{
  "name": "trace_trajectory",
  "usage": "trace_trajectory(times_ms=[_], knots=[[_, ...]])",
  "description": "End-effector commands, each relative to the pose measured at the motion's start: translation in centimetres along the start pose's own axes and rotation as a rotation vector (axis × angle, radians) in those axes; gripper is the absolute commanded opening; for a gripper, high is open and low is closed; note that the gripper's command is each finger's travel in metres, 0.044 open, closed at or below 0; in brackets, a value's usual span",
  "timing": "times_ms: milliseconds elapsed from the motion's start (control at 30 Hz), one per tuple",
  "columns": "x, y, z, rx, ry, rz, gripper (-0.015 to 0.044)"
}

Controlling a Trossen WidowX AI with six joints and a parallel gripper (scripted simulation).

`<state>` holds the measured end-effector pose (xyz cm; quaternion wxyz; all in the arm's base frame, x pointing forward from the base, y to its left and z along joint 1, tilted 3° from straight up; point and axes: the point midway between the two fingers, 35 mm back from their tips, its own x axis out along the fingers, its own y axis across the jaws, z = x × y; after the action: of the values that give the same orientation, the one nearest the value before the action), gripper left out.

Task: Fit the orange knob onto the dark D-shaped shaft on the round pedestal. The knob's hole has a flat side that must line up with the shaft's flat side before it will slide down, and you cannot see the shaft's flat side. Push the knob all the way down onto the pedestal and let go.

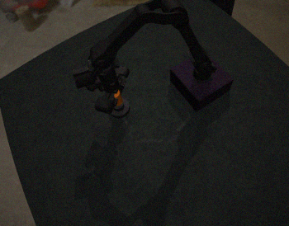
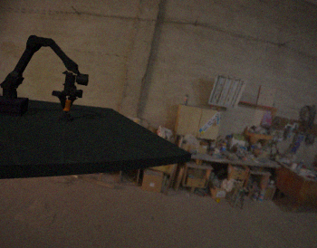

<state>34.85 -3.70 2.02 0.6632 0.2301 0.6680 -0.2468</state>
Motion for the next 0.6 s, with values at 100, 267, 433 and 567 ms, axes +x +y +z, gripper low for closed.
trace_trajectory(times_ms=[100,267,433,567], knots=[[-0.35,0.26,0.57,0.007,-0.009,0.0,0.0],[0.11,0.23,0.57,0.007,-0.009,-0.001,0.0],[0.09,0.25,0.59,0.007,-0.009,0.0,0.0],[0.14,0.2,0.51,0.007,-0.009,-0.001,0.0]])
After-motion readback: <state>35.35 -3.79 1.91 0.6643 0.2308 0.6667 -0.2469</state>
